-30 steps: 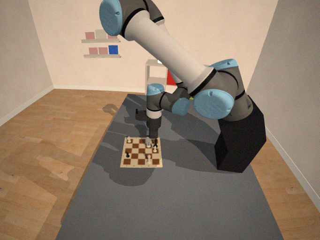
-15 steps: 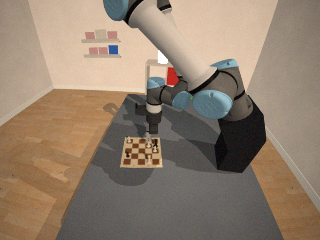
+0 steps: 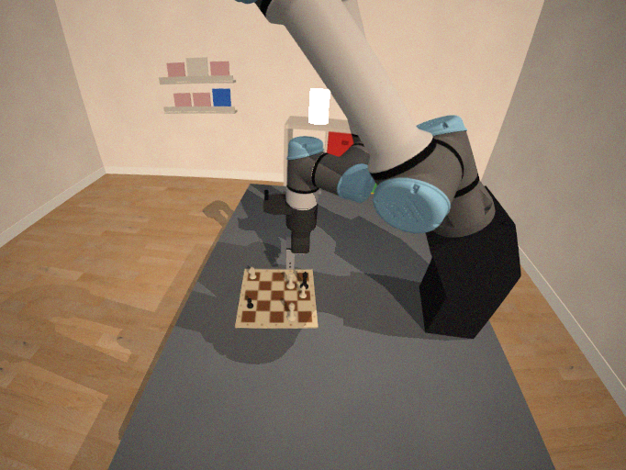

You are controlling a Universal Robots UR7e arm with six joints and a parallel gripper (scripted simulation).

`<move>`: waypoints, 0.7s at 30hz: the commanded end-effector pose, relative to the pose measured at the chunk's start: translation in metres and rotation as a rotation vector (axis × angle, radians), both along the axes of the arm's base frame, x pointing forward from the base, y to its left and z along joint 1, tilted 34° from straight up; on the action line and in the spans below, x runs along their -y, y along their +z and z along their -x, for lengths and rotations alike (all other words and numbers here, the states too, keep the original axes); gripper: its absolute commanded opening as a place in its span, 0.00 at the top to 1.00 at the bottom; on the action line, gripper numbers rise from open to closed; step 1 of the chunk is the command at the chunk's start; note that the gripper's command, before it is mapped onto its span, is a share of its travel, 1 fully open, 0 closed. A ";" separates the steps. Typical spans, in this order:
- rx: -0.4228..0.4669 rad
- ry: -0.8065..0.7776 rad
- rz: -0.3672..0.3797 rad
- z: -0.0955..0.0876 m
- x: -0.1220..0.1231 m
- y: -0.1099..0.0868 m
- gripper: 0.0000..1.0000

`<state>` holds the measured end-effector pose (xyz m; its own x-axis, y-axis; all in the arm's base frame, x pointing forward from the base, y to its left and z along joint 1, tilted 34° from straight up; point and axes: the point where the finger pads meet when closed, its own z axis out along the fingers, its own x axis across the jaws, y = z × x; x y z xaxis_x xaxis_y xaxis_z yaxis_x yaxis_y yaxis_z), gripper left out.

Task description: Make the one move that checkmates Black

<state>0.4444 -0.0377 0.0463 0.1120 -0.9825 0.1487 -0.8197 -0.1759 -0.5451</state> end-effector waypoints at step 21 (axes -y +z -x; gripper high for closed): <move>-0.006 0.003 -0.004 0.013 -0.003 0.014 0.21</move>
<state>0.4332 -0.0358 0.0603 0.1142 -0.9828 0.1453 -0.8220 -0.1756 -0.5417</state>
